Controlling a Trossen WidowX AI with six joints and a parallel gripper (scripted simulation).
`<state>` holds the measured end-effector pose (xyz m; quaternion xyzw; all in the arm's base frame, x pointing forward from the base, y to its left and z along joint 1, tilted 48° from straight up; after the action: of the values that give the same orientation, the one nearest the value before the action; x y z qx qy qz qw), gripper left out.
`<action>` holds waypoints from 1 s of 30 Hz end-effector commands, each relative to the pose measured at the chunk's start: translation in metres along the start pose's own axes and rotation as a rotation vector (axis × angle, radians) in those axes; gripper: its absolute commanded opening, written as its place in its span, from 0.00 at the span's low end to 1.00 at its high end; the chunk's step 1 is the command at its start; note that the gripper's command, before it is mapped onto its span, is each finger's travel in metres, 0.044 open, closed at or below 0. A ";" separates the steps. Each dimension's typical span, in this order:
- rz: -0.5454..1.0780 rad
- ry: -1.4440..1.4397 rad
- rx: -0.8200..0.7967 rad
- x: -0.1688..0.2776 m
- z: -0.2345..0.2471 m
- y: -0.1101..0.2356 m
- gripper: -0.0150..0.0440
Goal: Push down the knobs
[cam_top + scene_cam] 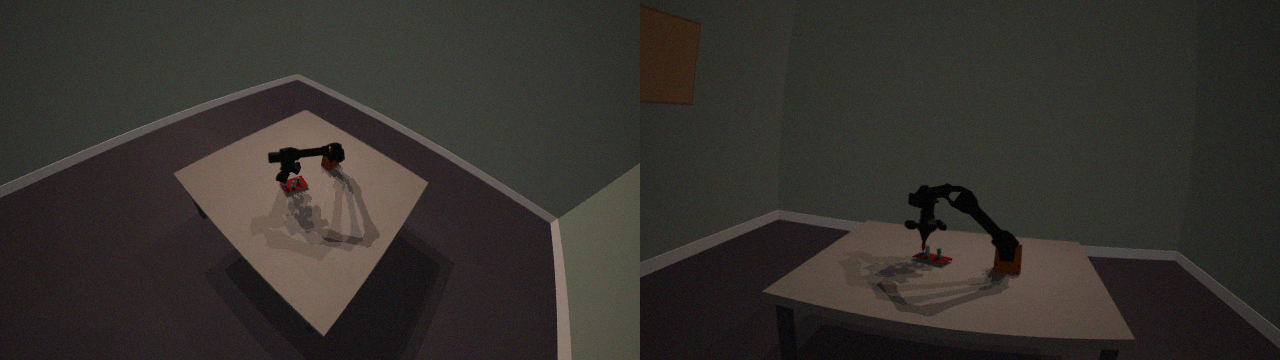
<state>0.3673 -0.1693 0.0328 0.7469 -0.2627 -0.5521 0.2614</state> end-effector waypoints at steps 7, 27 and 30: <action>-0.030 0.029 -0.037 0.000 -0.007 -0.035 0.25; -0.030 0.029 -0.037 -0.001 -0.007 -0.039 0.25; -0.030 0.029 -0.037 -0.001 -0.007 -0.039 0.25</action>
<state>0.3679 -0.1639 0.0279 0.7468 -0.2620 -0.5527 0.2611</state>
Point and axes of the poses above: the point midway between the two fingers, 35 mm back from their tips, its own y axis back along the fingers, its own z axis across the jaws, x = y × z, the point moved 10 cm from there along y, back along the fingers, and after that the axes turned 10 degrees about -y, right-handed, at the moved point
